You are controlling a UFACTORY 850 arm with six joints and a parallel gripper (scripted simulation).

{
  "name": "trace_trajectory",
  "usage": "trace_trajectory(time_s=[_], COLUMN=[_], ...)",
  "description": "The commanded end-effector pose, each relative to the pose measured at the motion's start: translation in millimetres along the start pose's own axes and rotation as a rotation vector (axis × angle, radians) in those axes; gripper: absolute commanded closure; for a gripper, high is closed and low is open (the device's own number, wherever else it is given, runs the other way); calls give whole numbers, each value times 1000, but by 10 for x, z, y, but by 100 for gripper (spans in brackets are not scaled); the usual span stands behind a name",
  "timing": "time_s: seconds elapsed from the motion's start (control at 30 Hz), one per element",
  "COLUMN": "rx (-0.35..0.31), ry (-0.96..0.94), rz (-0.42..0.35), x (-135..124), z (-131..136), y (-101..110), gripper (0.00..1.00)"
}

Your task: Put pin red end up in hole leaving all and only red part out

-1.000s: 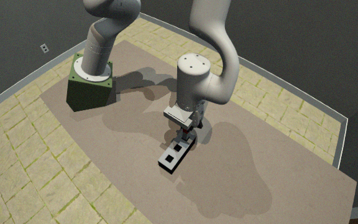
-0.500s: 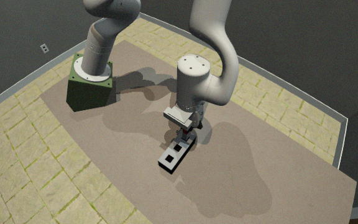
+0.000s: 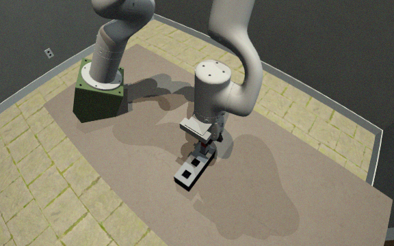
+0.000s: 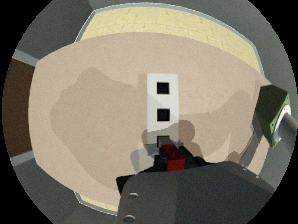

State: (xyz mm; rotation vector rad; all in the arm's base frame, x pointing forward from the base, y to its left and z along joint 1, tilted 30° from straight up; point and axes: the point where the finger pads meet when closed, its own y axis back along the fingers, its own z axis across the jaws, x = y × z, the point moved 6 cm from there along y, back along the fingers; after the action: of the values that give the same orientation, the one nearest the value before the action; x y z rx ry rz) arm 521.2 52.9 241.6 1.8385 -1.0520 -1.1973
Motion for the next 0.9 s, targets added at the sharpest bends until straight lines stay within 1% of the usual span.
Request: trace_trajectory(time_s=[0.0, 0.33, 0.37, 0.87], rx=[2, 2, 2, 2], ry=[1, 1, 2, 2], rz=[0, 0, 0, 0], x=[3, 3, -6, -6], z=[-7, -7, -8, -8], y=[6, 6, -34, -34], gripper=[100, 100, 100, 100])
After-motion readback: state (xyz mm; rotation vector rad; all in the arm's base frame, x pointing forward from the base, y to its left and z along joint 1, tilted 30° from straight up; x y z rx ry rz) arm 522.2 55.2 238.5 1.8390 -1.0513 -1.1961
